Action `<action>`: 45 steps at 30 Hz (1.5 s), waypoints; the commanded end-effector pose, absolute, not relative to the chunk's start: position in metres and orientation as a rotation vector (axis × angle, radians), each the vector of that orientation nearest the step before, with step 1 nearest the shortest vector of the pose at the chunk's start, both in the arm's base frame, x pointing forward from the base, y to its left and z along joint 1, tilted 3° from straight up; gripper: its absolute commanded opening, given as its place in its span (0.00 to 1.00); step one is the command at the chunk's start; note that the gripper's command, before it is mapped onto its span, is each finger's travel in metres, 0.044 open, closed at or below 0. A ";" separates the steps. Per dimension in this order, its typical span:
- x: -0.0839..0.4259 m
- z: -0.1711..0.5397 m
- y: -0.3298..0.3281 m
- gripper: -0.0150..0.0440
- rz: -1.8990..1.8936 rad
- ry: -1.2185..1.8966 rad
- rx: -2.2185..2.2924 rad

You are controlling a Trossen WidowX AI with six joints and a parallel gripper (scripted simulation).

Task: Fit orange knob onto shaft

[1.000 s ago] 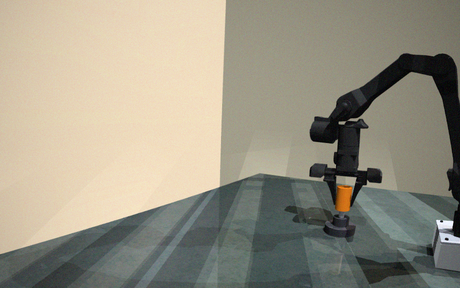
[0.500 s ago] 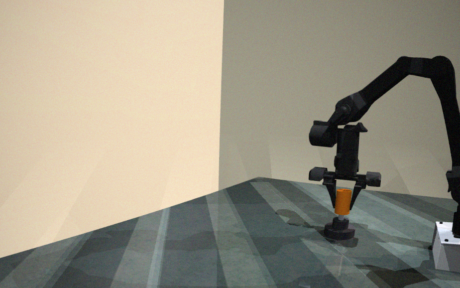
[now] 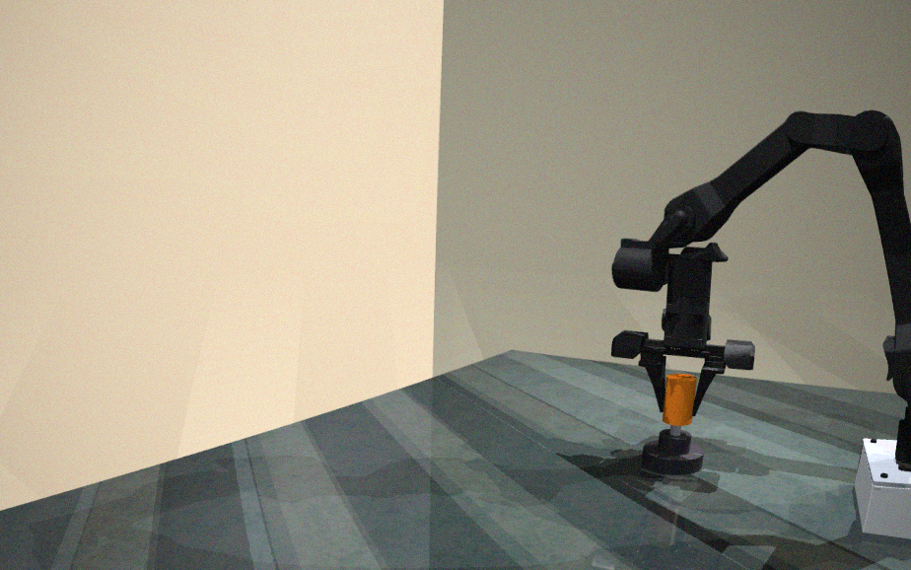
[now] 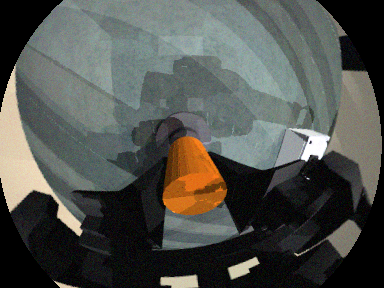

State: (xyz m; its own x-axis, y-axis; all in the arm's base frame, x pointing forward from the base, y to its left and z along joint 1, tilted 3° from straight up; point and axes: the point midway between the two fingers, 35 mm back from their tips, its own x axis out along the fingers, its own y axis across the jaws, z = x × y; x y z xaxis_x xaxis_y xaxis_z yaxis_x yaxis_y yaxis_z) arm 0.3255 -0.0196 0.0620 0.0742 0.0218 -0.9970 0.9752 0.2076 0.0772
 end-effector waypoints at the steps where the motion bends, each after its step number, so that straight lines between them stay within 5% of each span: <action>1: 0.326 0.061 -0.020 0.25 -0.996 1.253 1.102; 45: 0.326 0.062 -0.020 0.25 -1.147 1.168 1.262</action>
